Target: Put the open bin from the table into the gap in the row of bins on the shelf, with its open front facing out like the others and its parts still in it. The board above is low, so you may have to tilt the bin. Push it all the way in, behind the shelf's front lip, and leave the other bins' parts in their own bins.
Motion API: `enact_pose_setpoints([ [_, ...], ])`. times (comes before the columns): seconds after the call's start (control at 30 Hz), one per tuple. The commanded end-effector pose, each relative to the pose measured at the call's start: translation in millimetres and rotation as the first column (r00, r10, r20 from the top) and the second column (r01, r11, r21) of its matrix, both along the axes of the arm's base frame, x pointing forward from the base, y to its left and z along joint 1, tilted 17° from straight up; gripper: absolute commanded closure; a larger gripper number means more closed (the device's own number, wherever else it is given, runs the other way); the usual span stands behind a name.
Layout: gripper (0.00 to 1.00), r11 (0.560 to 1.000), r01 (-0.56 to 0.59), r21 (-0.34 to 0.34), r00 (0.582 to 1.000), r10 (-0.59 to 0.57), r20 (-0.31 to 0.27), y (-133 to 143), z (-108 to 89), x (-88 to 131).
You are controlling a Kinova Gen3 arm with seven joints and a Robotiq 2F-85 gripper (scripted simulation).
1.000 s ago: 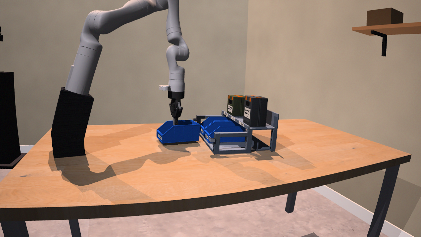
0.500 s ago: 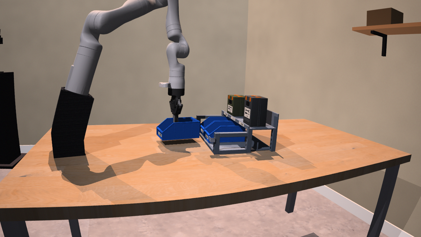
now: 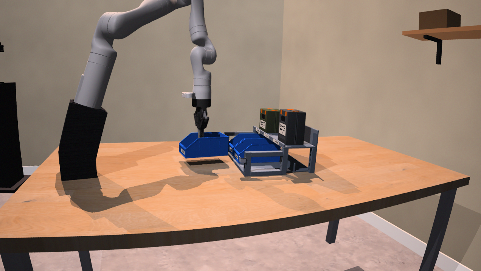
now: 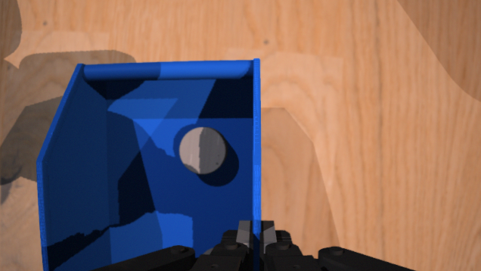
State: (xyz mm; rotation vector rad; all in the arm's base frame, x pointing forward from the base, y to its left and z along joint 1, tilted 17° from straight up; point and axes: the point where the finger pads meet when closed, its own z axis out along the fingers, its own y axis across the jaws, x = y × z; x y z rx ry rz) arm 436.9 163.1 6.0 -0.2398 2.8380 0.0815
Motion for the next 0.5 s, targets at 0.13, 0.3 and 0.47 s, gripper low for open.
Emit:
enact_pose_setpoints([
  [0.13, 0.9, 1.0, 0.0, 0.001, 1.0, 0.0, 0.002, 0.4, -0.8, 1.0],
  [0.3, 0.9, 1.0, 0.0, 0.001, 1.0, 0.0, 0.002, 0.5, -1.8, 1.4],
  [0.47, 0.9, 1.0, 0.0, 0.001, 1.0, 0.0, 0.002, 0.5, -1.8, 1.4],
])
